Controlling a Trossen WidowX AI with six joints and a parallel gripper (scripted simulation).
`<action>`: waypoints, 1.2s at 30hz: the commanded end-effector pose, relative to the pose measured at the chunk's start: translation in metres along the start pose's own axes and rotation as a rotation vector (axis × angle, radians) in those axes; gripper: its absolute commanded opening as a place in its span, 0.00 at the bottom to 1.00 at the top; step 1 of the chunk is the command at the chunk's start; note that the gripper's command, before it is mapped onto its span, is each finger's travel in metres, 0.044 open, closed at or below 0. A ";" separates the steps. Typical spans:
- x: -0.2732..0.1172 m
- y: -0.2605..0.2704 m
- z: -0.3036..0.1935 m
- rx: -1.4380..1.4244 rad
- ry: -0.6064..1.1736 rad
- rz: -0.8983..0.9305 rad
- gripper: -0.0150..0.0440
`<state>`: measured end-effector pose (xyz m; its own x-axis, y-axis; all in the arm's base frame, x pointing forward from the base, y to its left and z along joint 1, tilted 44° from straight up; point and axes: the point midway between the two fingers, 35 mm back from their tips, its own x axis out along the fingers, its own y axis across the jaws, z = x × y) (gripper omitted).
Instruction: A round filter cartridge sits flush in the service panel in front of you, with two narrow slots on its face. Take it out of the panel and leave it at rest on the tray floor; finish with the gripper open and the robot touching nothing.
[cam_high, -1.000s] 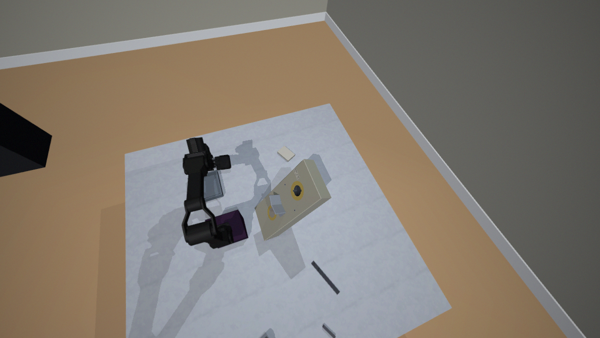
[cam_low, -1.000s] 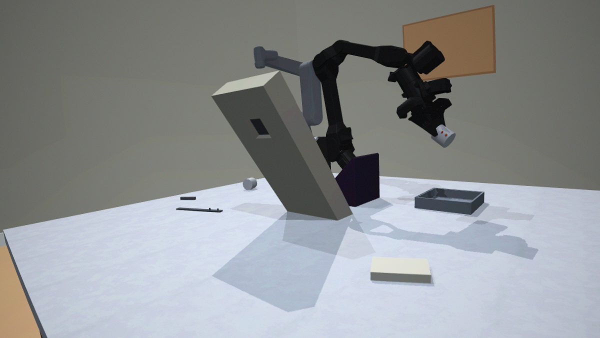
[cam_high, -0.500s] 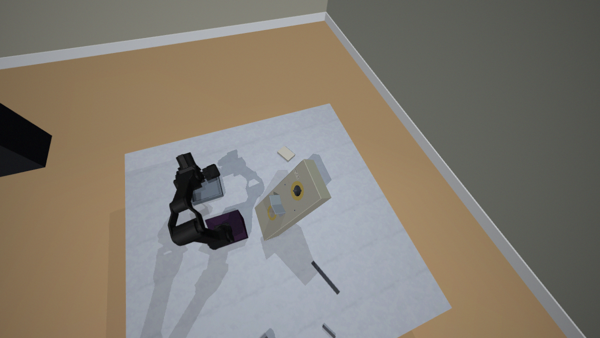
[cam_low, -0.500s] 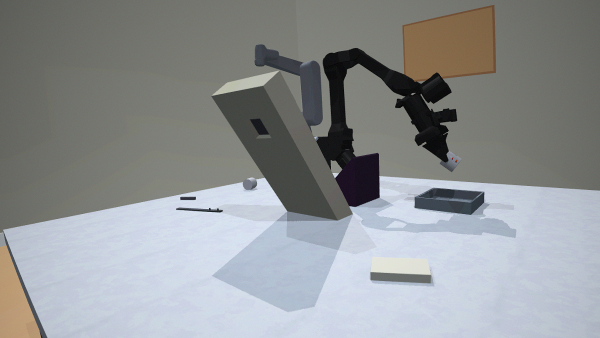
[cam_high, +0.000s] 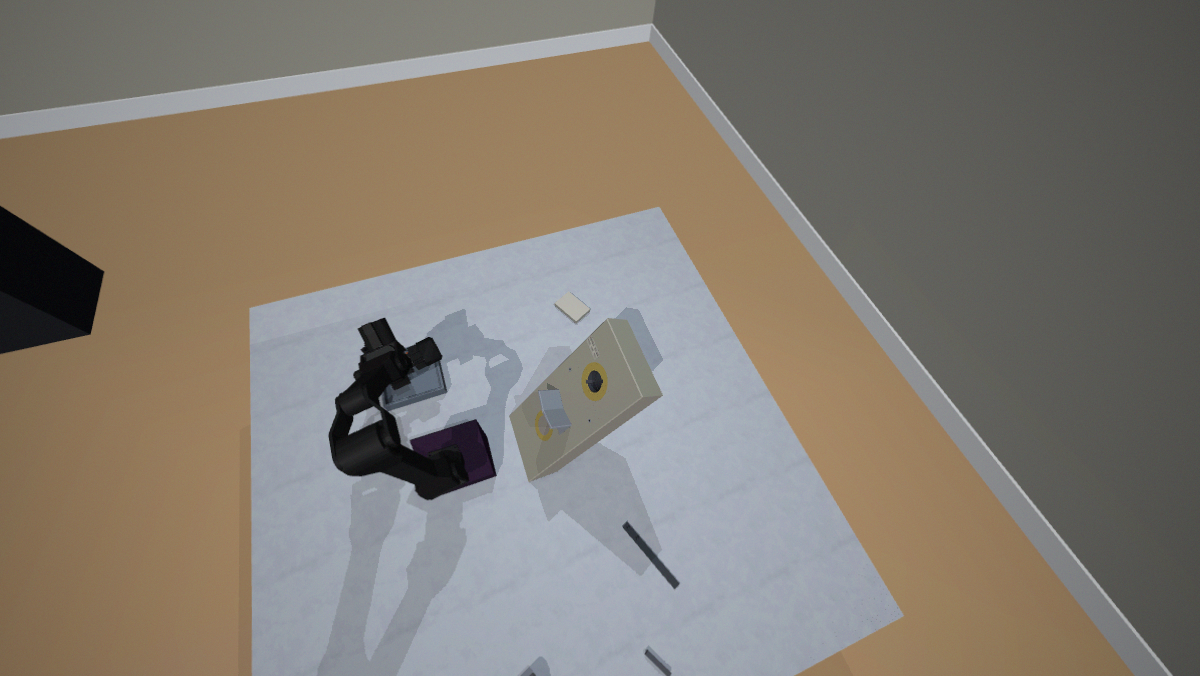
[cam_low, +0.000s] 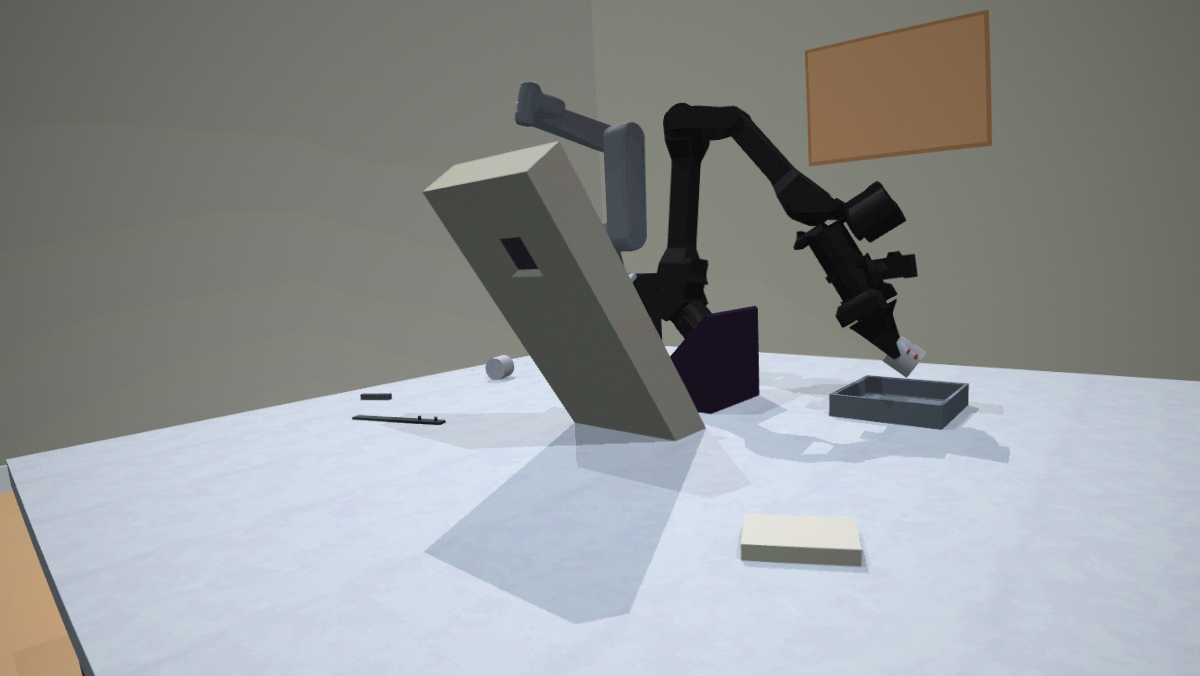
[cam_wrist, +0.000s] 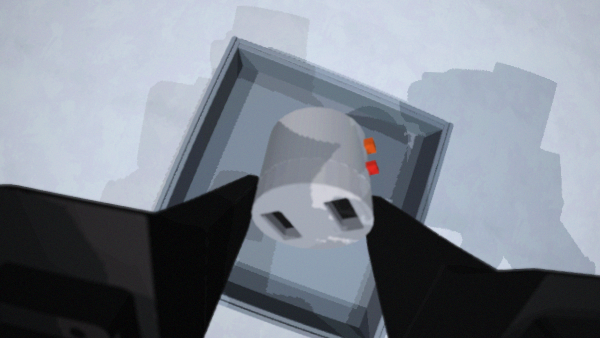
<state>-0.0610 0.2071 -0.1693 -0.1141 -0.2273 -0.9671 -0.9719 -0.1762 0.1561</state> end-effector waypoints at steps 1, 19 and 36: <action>0.019 0.001 -0.014 0.003 0.003 0.005 0.25; 0.025 0.000 -0.021 0.001 0.012 0.001 0.79; -0.036 0.000 0.015 0.002 0.012 0.000 1.00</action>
<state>-0.0612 0.2219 -0.1503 -0.1173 -0.2334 -0.9653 -0.9724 -0.1706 0.1594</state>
